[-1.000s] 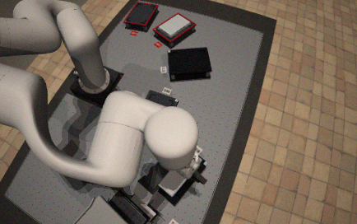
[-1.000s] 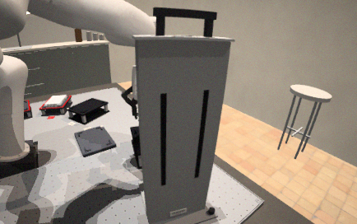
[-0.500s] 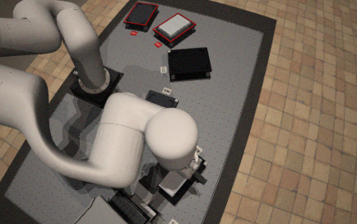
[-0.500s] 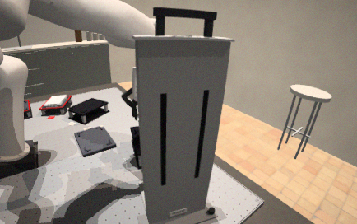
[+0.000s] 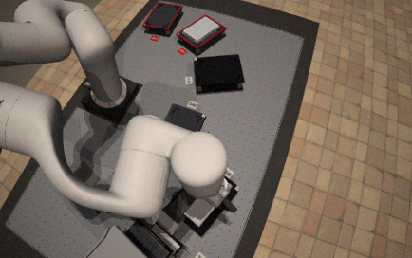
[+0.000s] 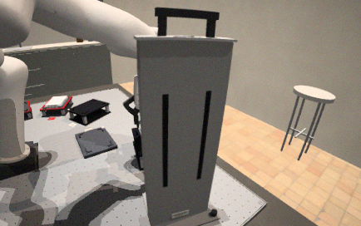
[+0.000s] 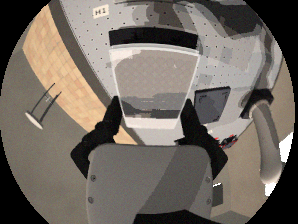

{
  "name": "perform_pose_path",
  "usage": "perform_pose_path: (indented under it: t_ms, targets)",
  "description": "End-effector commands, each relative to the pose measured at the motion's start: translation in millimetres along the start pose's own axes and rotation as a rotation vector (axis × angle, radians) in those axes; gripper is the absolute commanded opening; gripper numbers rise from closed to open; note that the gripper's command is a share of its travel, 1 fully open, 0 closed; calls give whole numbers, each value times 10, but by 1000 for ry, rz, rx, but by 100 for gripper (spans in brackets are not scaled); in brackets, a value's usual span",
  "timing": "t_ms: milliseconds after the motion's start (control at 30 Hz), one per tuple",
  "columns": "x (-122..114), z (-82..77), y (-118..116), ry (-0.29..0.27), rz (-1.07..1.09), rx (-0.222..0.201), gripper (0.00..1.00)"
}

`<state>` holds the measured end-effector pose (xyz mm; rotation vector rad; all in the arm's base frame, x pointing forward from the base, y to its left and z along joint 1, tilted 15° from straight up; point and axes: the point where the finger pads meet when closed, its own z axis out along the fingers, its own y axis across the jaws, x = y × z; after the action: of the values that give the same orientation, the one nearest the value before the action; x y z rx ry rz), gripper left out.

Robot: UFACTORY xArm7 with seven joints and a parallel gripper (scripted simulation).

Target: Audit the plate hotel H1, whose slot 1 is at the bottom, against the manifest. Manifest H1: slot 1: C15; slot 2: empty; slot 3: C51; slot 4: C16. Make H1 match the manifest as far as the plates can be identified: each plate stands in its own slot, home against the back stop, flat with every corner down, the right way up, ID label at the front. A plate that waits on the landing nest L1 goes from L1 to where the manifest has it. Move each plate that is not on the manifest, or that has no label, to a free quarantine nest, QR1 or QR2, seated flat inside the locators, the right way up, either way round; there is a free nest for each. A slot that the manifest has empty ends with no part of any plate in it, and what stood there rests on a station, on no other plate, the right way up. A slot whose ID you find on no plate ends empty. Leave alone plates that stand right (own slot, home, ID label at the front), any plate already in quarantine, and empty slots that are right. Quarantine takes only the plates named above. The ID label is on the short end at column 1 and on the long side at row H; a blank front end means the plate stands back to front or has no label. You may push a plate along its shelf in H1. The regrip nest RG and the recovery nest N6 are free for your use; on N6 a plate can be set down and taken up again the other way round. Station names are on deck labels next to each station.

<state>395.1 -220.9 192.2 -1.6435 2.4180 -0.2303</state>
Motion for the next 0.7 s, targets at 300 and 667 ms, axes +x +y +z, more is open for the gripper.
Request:
perform_pose_path:
  t_ms: [300,667]
  targets:
    - [0,177,-17,1,0,5,0]
    - [0,221,-17,1,0,5,0]
